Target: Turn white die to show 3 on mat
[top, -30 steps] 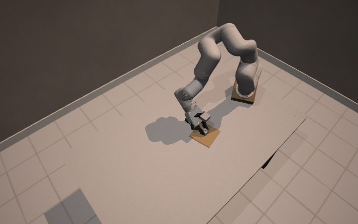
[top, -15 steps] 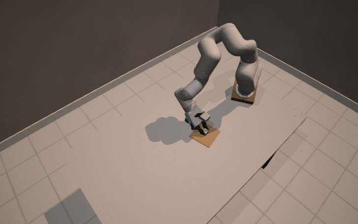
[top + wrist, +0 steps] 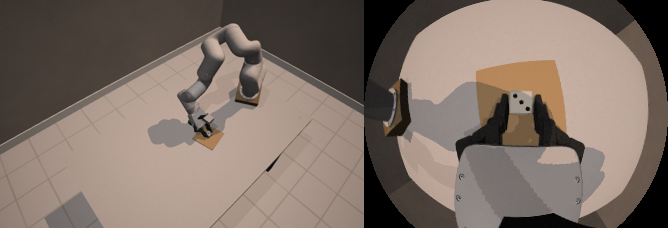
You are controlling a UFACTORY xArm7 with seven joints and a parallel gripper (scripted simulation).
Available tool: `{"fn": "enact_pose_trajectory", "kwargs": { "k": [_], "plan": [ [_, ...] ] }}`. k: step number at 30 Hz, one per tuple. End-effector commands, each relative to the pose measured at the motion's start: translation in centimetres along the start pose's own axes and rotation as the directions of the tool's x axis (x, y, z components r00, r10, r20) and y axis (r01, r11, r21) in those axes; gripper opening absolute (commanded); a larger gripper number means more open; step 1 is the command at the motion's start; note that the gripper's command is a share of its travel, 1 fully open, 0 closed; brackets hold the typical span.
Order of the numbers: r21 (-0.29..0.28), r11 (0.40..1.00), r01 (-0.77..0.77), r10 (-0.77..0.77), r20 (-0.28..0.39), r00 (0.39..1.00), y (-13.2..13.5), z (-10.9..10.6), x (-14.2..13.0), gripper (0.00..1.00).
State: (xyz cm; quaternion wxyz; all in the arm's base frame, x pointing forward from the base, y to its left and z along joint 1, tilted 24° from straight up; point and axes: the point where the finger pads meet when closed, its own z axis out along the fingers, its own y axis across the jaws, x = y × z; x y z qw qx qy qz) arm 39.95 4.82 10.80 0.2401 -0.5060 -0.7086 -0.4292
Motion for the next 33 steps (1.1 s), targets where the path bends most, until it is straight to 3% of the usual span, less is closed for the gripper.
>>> {"fn": "enact_pose_trajectory", "kwargs": {
  "k": [1,8,9,33],
  "plan": [
    [-0.001,1.000,0.001,-0.001,0.002,1.000,0.08,-0.09,-0.03,0.43],
    [-0.001,1.000,0.001,-0.001,0.002,1.000,0.08,-0.09,-0.03,0.47],
    [-0.001,1.000,0.001,-0.001,0.002,1.000,0.08,-0.09,-0.03,0.69],
    [-0.001,1.000,0.001,-0.001,0.002,1.000,0.08,-0.50,0.39,0.69]
  ]
}}
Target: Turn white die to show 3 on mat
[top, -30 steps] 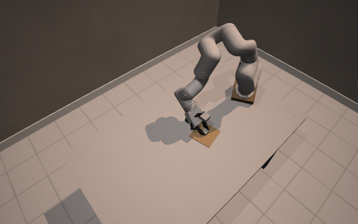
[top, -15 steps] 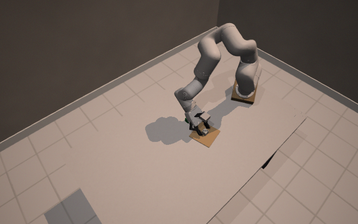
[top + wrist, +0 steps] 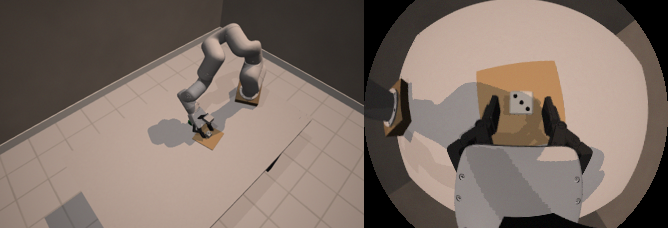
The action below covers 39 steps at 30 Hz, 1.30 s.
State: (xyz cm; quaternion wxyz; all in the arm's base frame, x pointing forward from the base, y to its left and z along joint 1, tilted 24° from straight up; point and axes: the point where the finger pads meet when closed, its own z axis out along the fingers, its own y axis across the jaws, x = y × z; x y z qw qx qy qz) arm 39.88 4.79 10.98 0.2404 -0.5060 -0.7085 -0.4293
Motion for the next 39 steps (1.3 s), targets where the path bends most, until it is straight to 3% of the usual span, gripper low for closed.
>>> {"fn": "enact_pose_trajectory", "kwargs": {
  "k": [1,21,33,39],
  "plan": [
    [-0.002,1.000,0.001,-0.001,0.002,1.000,0.1,-0.5,0.4,0.69],
    [-0.002,1.000,0.001,-0.001,0.002,1.000,0.1,-4.4,4.3,0.69],
    [-0.002,1.000,0.001,-0.001,0.003,1.000,0.1,-4.9,4.7,0.69],
    [0.004,1.000,-0.005,0.004,0.079,0.997,0.0,-4.7,4.9,0.69]
  ]
}}
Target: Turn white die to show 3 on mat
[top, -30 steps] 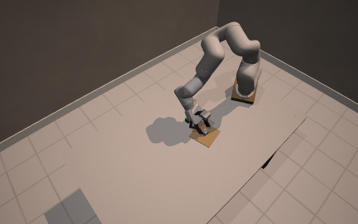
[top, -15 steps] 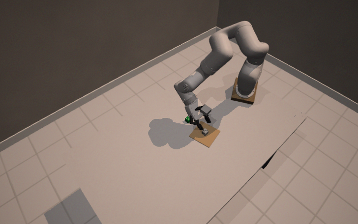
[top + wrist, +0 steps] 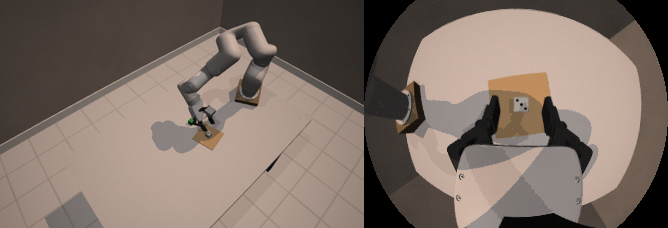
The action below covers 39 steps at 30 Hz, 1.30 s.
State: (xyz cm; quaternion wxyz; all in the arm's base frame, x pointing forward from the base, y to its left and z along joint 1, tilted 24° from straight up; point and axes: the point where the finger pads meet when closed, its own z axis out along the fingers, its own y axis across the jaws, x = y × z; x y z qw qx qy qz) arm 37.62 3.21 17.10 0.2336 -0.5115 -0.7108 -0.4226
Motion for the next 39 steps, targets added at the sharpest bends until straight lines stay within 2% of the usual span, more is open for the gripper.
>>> {"fn": "enact_pose_trajectory", "kwargs": {
  "k": [1,3,9,15,18,20,26,32,35,37,39],
  "plan": [
    [0.003,1.000,-0.003,0.002,0.082,0.997,0.06,-0.01,0.19,0.69],
    [0.003,1.000,-0.003,0.002,0.082,0.997,0.06,-0.01,0.19,0.69],
    [-0.002,1.000,0.002,-0.002,0.220,0.976,0.09,-0.06,0.41,0.69],
    [-0.003,1.000,0.004,-0.003,0.245,0.970,0.10,-0.07,0.44,0.69],
    [0.003,1.000,-0.001,0.001,0.293,0.956,0.04,0.08,0.46,0.69],
    [0.003,1.000,-0.001,0.001,0.293,0.956,0.04,0.08,0.46,0.69],
    [0.000,1.000,0.000,0.000,0.455,0.890,0.06,0.15,0.78,0.69],
    [-0.003,1.000,0.004,-0.002,0.487,0.873,0.10,0.11,0.89,0.69],
    [0.003,1.000,-0.001,-0.001,0.530,0.848,0.05,0.27,0.92,0.69],
    [0.003,1.000,-0.001,-0.001,0.530,0.848,0.05,0.27,0.92,0.69],
    [0.005,1.000,-0.003,0.000,0.580,0.815,0.02,0.39,0.98,0.69]
  ]
}}
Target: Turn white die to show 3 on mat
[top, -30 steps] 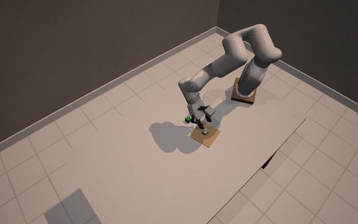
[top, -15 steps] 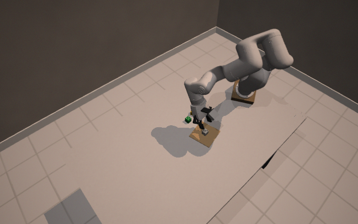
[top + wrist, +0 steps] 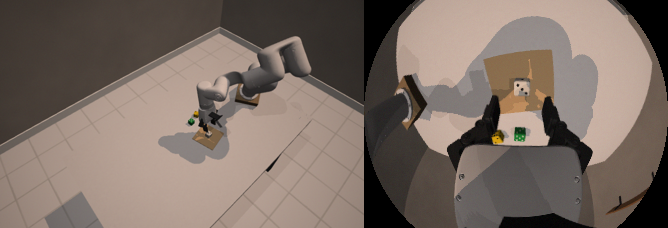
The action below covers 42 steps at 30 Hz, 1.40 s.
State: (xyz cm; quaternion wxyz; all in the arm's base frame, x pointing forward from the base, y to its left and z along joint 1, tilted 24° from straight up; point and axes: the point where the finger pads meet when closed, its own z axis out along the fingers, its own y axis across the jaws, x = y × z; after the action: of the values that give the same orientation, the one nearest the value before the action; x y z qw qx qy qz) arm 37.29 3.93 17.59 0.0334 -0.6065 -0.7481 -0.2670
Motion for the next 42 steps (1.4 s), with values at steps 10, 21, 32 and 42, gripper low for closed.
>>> {"fn": "enact_pose_trajectory", "kwargs": {
  "k": [10,21,32,42],
  "plan": [
    [-0.009,1.000,0.001,0.001,0.215,0.977,0.1,-0.2,0.4,1.00],
    [-0.009,1.000,0.001,0.001,0.215,0.977,0.1,-0.2,0.4,1.00],
    [-0.009,1.000,0.001,0.001,0.215,0.977,0.1,-0.4,0.4,1.00],
    [-0.009,1.000,0.001,0.001,0.215,0.977,0.1,-4.3,1.3,1.00]
  ]
}}
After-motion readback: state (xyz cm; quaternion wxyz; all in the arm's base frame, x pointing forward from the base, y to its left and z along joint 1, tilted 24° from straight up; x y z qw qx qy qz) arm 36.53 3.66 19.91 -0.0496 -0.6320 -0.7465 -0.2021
